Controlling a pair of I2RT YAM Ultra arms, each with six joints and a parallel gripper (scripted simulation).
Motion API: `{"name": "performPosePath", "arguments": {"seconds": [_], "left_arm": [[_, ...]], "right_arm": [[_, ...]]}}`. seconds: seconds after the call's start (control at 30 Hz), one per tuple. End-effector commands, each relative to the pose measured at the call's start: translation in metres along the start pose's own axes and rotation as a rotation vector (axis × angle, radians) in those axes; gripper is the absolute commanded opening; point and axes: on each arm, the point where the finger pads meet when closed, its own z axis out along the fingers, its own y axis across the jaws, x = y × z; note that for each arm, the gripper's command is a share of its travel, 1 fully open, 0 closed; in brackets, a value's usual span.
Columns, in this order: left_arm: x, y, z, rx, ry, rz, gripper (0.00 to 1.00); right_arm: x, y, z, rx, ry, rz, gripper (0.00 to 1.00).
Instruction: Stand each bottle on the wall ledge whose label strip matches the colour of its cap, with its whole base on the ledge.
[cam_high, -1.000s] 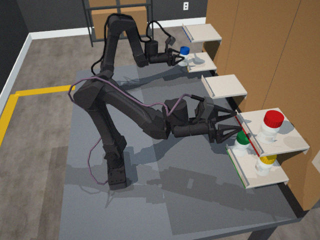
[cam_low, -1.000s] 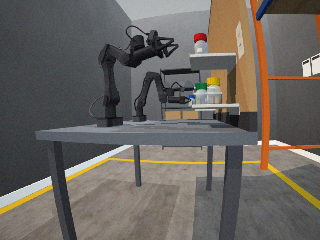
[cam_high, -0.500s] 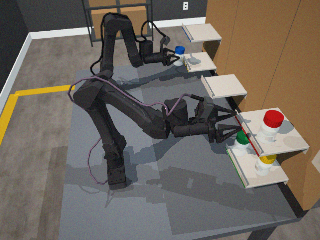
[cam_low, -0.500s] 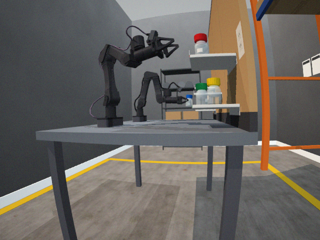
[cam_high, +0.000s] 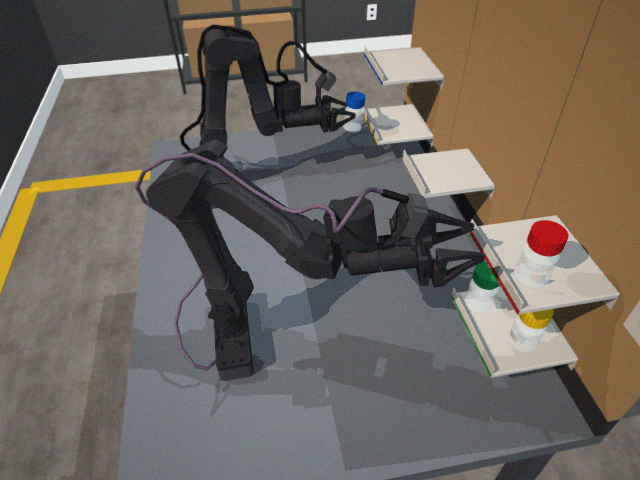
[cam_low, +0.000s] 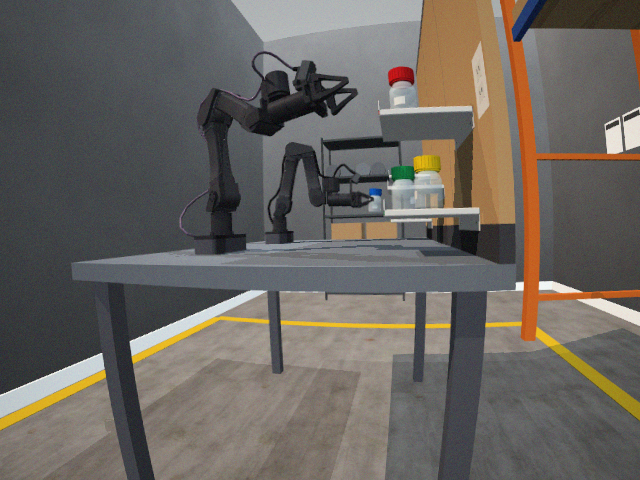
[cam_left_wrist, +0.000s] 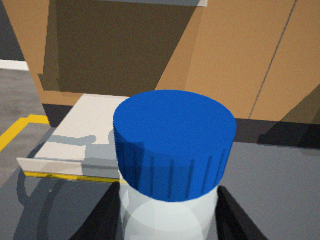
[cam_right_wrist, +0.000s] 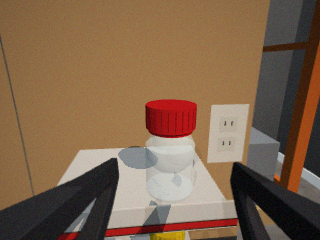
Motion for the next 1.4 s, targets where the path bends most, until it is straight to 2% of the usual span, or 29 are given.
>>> {"name": "performPosePath", "arguments": {"seconds": [0.0, 0.33, 0.4, 0.43, 0.53, 0.7, 0.8, 0.9, 1.37], "left_arm": [[-0.026, 0.003, -0.006, -0.003, -0.084, 0.01, 0.49], [-0.024, 0.003, -0.006, -0.001, -0.074, 0.009, 0.49], [-0.024, 0.003, -0.006, -0.004, -0.074, 0.009, 0.49], [-0.024, 0.003, -0.006, -0.004, -0.074, 0.009, 0.49], [-0.027, 0.003, -0.006, -0.004, -0.084, 0.01, 0.49], [-0.015, 0.004, -0.001, -0.005, 0.017, 0.0, 0.49], [-0.021, 0.004, -0.002, -0.005, 0.067, -0.005, 0.49], [-0.028, 0.004, -0.002, -0.005, 0.071, -0.006, 0.49], [-0.184, 0.002, -0.01, -0.005, -0.003, 0.002, 0.49]], "right_arm": [[-0.019, 0.002, 0.001, -0.012, -0.047, -0.013, 0.7], [-0.019, 0.002, 0.001, -0.012, -0.047, -0.013, 0.7], [-0.006, 0.003, -0.002, -0.018, 0.002, -0.012, 0.92], [0.002, 0.002, -0.004, -0.015, 0.032, -0.012, 1.0], [0.033, 0.0, -0.018, -0.007, 0.145, -0.012, 1.0], [0.083, -0.004, -0.057, 0.02, 0.336, -0.02, 1.0], [0.096, -0.008, -0.069, 0.039, 0.386, -0.025, 1.0], [0.095, -0.009, -0.07, 0.043, 0.389, -0.028, 1.0], [0.103, -0.011, -0.078, 0.055, 0.407, -0.028, 1.0]]}}
